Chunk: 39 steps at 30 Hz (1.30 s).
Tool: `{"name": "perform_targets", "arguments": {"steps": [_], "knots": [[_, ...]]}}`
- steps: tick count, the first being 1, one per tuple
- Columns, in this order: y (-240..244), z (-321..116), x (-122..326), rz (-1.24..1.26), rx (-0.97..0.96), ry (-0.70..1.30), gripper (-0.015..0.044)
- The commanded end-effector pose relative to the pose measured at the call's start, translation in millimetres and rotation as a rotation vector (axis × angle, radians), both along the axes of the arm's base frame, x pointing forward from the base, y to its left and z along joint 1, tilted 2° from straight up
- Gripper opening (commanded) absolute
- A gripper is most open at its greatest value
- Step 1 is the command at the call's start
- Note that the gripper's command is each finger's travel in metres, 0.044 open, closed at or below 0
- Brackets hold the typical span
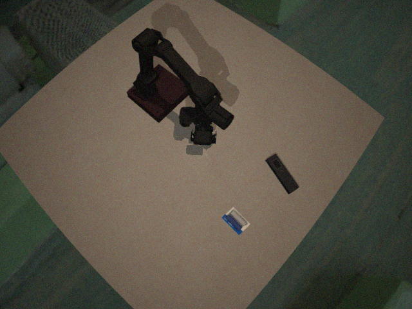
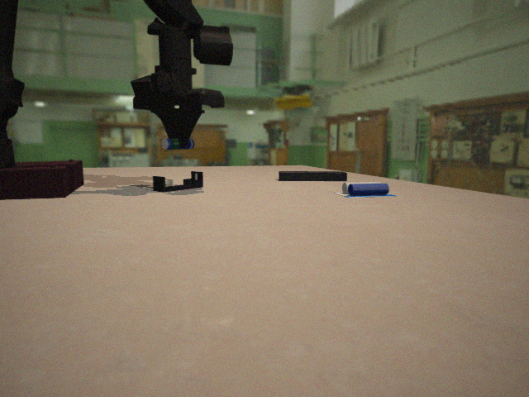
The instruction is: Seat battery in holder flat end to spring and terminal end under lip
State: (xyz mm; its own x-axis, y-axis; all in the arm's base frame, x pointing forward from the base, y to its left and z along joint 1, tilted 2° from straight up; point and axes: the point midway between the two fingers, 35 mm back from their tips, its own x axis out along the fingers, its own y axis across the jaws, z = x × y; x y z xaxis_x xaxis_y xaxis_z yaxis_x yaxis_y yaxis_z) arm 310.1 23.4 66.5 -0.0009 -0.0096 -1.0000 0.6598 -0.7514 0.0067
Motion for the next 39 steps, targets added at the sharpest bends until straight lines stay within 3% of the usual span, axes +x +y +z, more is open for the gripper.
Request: {"name": "perform_targets", "arguments": {"steps": [1, 39], "knots": [[-1.4, -0.1, 1.6, -0.057, -0.004, 0.003, 0.0059], [-0.4, -47.0, 4.6, -0.041, 0.220, -0.250, 0.0059]]}}
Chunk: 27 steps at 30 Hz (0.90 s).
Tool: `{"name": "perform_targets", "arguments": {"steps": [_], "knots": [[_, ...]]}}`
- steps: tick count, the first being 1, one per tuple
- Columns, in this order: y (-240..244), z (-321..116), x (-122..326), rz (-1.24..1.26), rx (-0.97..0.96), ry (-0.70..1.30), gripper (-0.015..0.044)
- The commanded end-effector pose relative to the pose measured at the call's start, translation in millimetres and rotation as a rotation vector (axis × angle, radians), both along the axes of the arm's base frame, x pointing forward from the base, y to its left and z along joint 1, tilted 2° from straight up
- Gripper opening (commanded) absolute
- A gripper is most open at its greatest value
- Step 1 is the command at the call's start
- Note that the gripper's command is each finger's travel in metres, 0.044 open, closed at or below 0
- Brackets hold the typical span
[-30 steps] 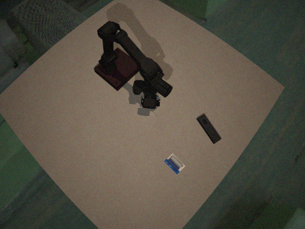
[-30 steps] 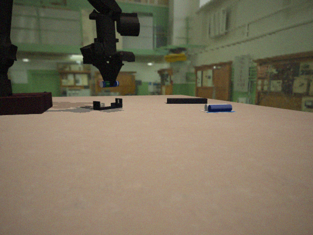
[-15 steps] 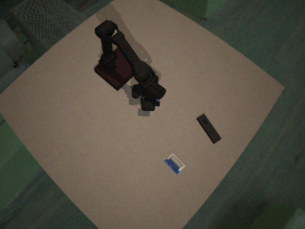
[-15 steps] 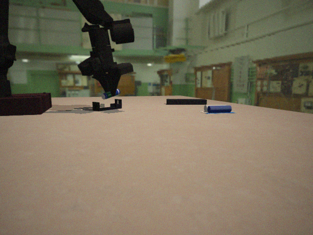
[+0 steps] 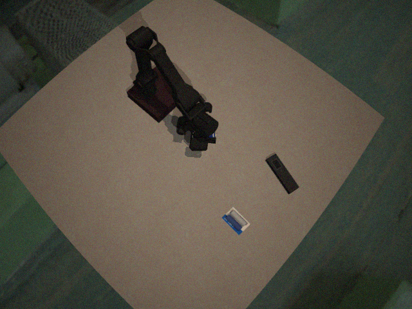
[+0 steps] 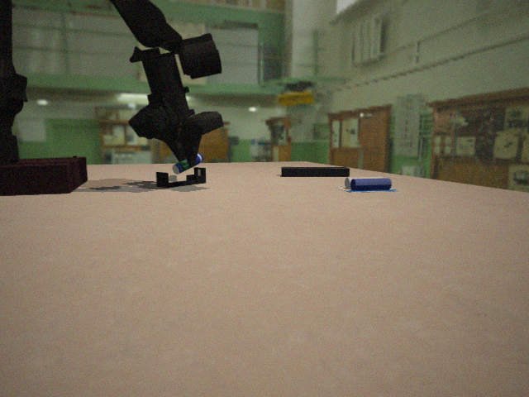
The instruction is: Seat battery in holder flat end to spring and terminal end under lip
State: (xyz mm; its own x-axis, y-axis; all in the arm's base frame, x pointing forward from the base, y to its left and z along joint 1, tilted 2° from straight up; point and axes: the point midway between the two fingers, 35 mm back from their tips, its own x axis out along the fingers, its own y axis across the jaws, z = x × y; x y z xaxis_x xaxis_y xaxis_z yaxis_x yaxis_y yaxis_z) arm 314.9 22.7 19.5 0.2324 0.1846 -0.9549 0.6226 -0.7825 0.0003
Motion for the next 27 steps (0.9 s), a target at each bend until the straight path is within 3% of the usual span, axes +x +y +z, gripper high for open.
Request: {"name": "perform_targets", "arguments": {"steps": [1, 27], "knots": [[0.1, -0.7, -0.4, 0.006, 0.021, -0.024, 0.0059], [-5.0, -10.5, -7.0, 0.016, 0.133, -0.155, 0.0059]]}}
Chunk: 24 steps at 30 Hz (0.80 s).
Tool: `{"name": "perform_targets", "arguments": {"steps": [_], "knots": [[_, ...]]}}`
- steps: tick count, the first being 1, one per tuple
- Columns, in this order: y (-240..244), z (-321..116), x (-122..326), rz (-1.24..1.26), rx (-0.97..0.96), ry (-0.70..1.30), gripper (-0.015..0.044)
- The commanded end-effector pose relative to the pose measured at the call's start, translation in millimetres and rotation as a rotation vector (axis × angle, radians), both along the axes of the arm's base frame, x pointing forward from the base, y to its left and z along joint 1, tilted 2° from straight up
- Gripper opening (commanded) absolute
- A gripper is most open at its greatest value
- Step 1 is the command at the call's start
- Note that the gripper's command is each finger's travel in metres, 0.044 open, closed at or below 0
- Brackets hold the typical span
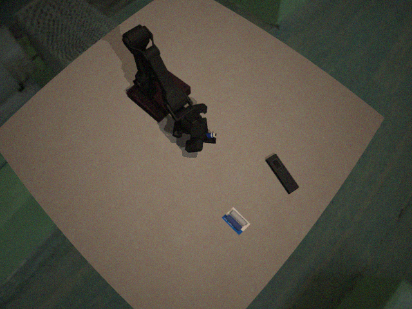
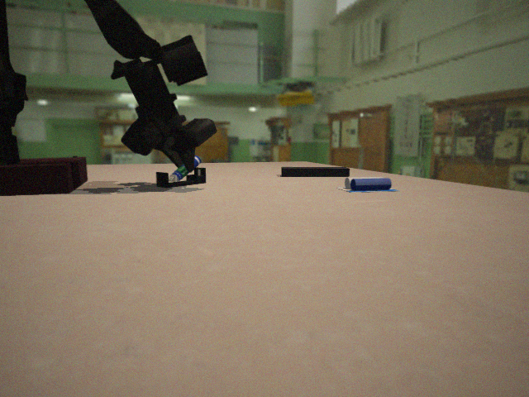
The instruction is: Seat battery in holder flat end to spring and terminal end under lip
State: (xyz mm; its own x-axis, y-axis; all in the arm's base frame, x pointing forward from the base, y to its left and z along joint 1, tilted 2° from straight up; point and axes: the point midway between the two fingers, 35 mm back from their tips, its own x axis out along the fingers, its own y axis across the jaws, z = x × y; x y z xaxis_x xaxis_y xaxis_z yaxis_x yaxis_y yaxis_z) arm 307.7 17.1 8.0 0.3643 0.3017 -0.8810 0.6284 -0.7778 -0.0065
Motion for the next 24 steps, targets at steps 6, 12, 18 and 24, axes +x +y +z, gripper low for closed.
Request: {"name": "perform_targets", "arguments": {"steps": [6, 12, 18, 24], "knots": [[-3.4, -0.6, -4.6, 0.009, 0.007, -0.011, 0.0059], [-8.2, -1.8, -10.6, 0.009, 0.007, -0.010, 0.0059], [-12.2, -2.1, -15.8, 0.009, 0.006, -0.011, 0.0059], [-13.0, -2.5, -16.6, 0.008, 0.000, -0.001, 0.0059]]}}
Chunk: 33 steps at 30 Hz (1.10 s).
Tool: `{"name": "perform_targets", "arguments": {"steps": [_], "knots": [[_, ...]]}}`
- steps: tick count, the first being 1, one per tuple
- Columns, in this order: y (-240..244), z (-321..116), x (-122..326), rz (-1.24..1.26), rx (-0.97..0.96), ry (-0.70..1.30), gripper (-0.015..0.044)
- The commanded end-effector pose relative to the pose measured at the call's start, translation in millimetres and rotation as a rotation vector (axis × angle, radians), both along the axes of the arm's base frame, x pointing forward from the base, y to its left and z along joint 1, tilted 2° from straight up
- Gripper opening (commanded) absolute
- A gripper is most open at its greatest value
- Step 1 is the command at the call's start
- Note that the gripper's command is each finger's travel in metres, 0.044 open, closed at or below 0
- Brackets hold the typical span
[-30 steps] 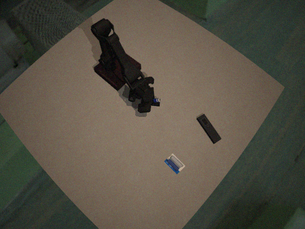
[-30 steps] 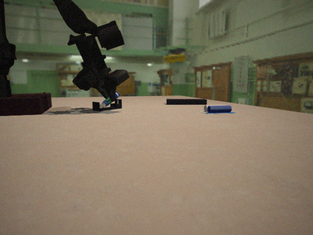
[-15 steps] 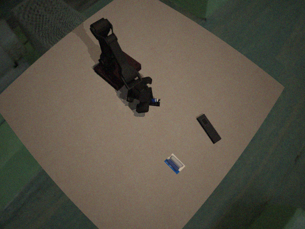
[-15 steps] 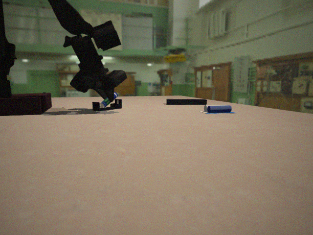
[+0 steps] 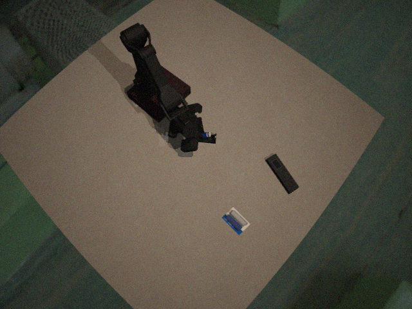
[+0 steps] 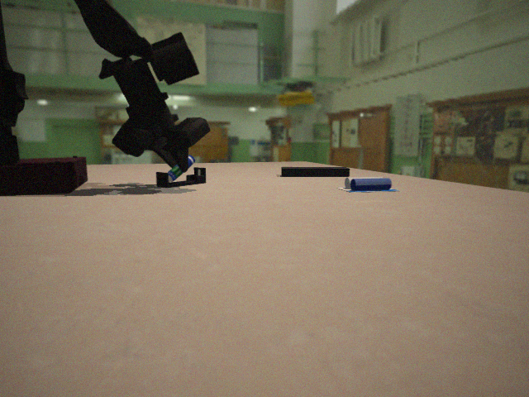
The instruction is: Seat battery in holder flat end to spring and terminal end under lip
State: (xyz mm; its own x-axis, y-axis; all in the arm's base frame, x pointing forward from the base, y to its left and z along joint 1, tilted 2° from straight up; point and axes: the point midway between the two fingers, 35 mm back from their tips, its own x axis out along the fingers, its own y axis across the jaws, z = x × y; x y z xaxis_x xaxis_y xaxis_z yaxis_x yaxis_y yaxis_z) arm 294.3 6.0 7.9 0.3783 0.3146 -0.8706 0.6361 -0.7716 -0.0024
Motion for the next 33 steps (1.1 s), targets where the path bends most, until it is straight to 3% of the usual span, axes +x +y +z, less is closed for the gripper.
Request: {"name": "perform_targets", "arguments": {"steps": [1, 33], "knots": [[-1.7, -2.8, -2.9, -0.002, -0.014, 0.025, 0.0059], [3.4, -10.3, 5.4, -0.011, -0.131, 0.226, 0.0059]]}}
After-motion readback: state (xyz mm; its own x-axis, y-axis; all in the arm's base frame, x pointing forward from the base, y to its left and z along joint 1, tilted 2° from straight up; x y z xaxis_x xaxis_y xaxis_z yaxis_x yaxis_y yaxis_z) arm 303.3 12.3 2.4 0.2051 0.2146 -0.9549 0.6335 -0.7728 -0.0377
